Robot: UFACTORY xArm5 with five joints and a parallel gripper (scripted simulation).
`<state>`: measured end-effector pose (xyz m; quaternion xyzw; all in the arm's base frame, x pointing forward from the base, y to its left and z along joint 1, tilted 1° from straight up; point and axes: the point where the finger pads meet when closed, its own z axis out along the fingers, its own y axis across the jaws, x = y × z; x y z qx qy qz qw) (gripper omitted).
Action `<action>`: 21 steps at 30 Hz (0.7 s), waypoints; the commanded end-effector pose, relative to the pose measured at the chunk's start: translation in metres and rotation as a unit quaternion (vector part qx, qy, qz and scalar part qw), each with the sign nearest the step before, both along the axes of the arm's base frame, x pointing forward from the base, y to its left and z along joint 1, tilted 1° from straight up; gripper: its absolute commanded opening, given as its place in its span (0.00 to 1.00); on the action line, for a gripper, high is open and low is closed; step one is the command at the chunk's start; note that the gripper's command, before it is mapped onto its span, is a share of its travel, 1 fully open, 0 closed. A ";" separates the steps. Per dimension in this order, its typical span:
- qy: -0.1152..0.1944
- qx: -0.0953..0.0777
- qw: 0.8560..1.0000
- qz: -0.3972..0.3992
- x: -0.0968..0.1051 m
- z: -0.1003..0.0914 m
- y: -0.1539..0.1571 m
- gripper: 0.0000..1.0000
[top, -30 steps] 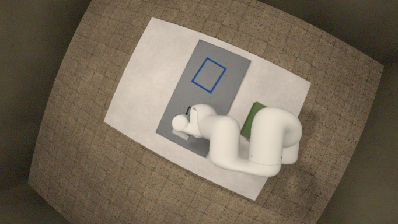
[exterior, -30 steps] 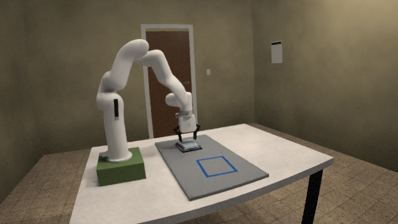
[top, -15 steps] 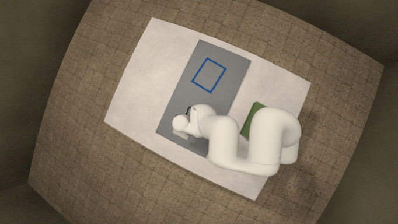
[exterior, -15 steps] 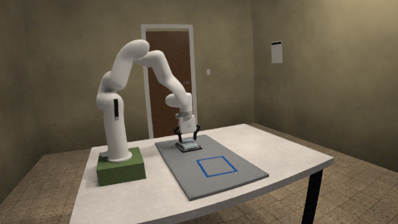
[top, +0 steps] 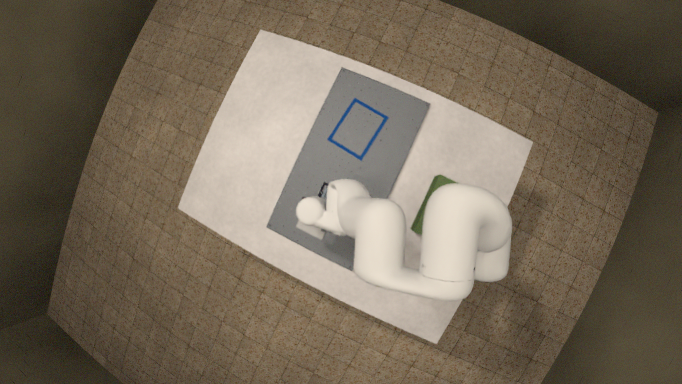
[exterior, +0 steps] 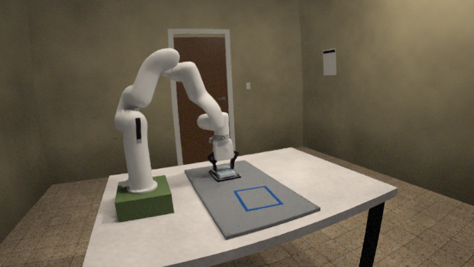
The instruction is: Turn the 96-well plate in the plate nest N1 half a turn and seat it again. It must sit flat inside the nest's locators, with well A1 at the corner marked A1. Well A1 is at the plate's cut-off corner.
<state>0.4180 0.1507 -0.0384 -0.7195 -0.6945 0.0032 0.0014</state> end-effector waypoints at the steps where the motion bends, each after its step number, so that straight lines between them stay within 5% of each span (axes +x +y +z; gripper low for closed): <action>1: -0.003 -0.003 1.000 0.000 0.001 0.000 0.001 1.00; 21: -0.003 -0.003 1.000 0.000 0.001 -0.005 0.000 1.00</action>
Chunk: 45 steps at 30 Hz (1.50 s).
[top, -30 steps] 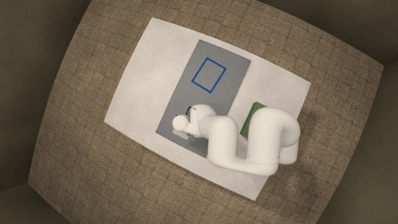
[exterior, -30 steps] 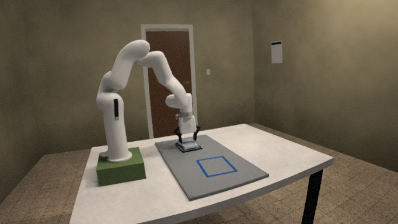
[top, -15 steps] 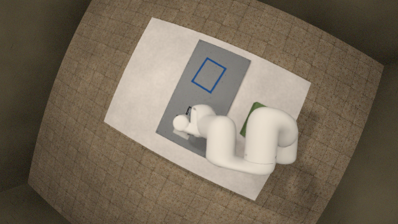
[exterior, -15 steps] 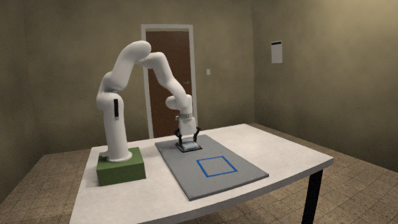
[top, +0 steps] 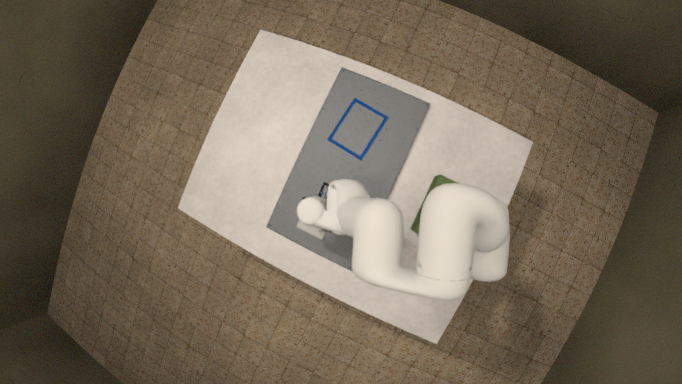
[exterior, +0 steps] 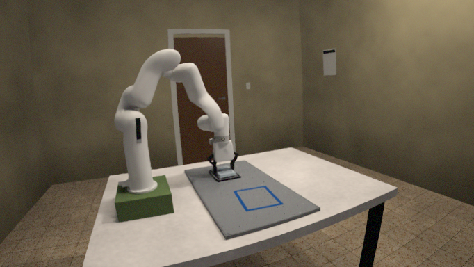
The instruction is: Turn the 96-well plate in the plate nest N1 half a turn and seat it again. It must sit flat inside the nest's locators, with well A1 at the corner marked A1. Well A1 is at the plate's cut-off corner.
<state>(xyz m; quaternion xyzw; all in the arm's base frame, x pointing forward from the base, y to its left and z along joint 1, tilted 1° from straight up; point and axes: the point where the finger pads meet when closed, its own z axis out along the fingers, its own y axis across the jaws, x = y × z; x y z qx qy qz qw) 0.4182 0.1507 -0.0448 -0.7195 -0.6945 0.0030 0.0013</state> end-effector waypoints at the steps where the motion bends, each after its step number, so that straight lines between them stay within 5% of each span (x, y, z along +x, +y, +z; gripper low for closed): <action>1: -0.003 -0.003 1.000 0.000 0.001 0.001 0.000 1.00; 5: -0.003 -0.003 1.000 0.000 0.001 0.001 0.000 1.00; 6: -0.003 -0.003 1.000 0.000 0.001 0.002 0.000 0.00; 45: -0.003 -0.003 1.000 0.000 0.001 0.002 0.000 0.00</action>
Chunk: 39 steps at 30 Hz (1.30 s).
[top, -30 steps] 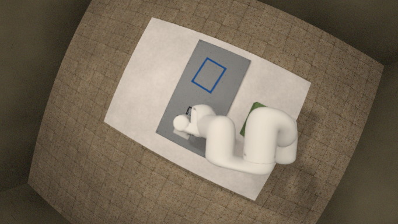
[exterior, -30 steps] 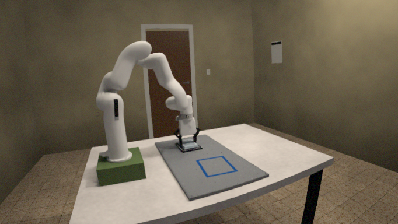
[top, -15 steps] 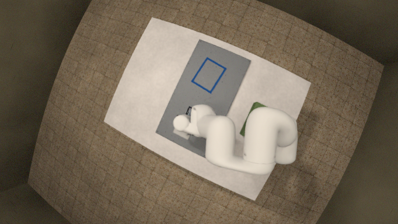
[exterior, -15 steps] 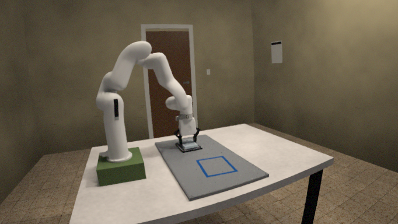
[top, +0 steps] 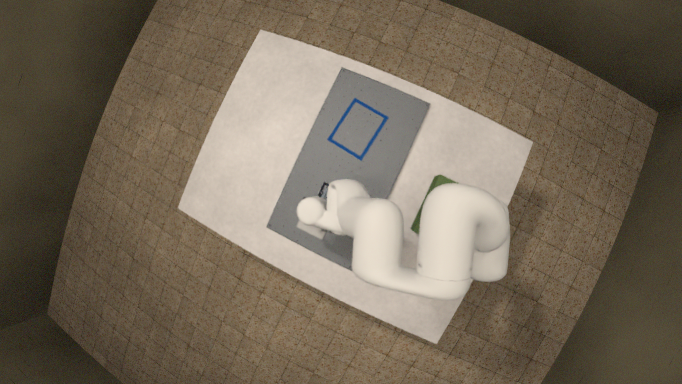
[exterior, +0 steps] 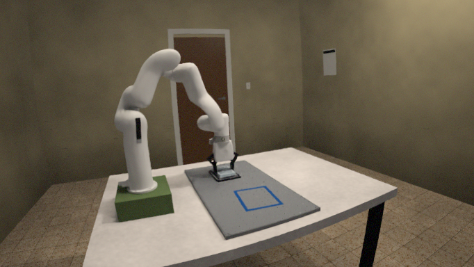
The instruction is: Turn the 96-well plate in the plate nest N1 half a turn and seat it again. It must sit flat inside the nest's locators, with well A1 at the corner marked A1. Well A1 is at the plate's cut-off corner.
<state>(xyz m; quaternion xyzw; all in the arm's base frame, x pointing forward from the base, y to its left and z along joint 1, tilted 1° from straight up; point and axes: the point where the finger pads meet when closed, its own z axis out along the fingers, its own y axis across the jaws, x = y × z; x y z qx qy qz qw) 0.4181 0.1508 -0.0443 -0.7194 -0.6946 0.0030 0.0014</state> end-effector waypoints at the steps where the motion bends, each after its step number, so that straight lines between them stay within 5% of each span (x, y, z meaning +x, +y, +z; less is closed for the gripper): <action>1: -0.003 -0.004 1.000 0.000 0.001 0.001 0.000 0.00; 39: -0.003 -0.003 1.000 0.000 0.001 0.017 0.001 0.00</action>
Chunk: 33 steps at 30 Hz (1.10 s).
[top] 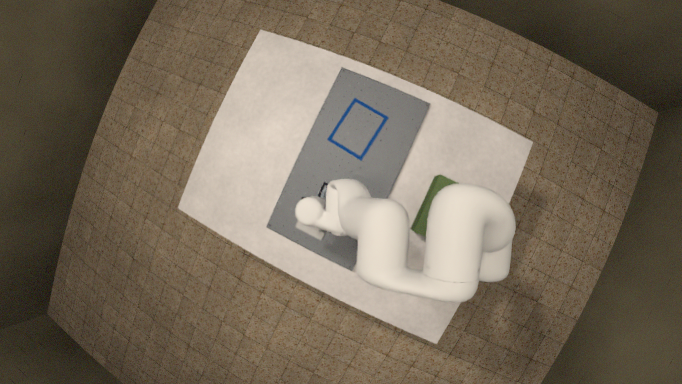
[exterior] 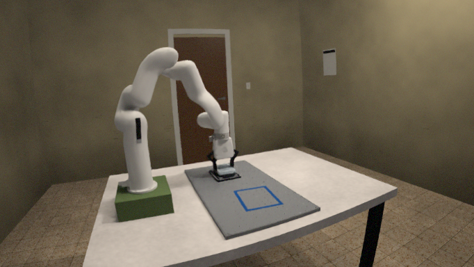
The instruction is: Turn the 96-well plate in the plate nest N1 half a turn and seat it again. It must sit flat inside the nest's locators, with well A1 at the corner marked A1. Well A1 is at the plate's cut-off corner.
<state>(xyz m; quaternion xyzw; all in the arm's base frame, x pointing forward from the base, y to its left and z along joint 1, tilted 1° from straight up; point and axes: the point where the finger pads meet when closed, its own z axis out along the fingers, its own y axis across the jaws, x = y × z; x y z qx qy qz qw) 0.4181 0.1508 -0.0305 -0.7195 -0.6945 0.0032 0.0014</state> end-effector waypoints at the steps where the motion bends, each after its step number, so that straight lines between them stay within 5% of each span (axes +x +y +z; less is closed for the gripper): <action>1: -0.003 -0.003 1.000 0.000 0.001 0.003 0.001 0.00; 33: -0.003 -0.003 1.000 0.000 0.002 0.034 0.001 0.00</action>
